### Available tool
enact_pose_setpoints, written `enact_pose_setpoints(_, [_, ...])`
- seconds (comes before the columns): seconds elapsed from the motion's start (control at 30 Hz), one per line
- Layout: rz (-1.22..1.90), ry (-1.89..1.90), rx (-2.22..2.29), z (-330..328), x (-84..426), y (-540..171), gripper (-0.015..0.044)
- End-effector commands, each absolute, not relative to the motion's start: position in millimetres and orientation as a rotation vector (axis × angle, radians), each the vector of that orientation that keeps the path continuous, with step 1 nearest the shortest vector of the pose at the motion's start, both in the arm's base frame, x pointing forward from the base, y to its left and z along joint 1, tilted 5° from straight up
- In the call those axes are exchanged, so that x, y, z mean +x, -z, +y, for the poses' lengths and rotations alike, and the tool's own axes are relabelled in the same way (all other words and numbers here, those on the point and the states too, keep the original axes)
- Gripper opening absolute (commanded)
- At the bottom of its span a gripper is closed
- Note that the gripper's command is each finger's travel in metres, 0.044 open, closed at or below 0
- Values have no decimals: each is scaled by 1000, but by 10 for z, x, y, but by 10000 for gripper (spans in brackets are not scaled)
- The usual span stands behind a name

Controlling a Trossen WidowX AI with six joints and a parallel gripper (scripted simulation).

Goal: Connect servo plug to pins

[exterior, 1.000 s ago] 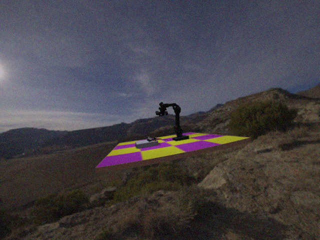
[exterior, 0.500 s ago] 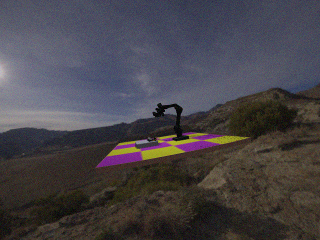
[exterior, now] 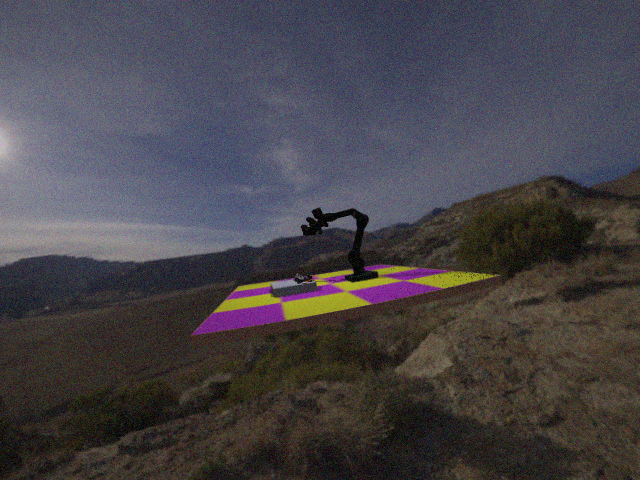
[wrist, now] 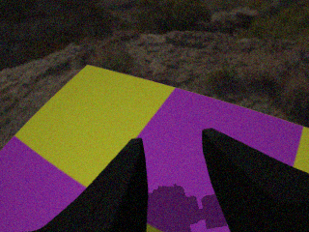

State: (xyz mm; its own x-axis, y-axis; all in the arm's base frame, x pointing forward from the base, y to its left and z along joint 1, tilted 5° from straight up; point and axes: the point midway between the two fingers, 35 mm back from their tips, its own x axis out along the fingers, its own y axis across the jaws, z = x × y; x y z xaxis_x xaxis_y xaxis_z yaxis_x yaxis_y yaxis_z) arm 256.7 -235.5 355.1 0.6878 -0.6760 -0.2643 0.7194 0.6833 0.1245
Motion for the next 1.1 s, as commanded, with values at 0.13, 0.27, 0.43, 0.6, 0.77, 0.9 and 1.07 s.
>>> enact_pose_setpoints(0.13, [166, 654, 172, -2000, 2802, -3530, 115])
enact_pose_setpoints(0.27, [149, 594, 151, -1830, 2894, -3514, 115])
enact_pose_setpoints(0.43, [128, 516, 126, -1599, 2993, -3484, 115])
enact_pose_setpoints(0.6, [104, 441, 102, -1375, 3072, -3462, 115])
enact_pose_setpoints(0.77, [77, 364, 80, -1138, 3133, -3438, 115])
enact_pose_setpoints(0.9, [53, 300, 63, -938, 3168, -3417, 115])
enact_pose_setpoints(1.07, [25, 226, 45, -705, 3191, -3391, 115])
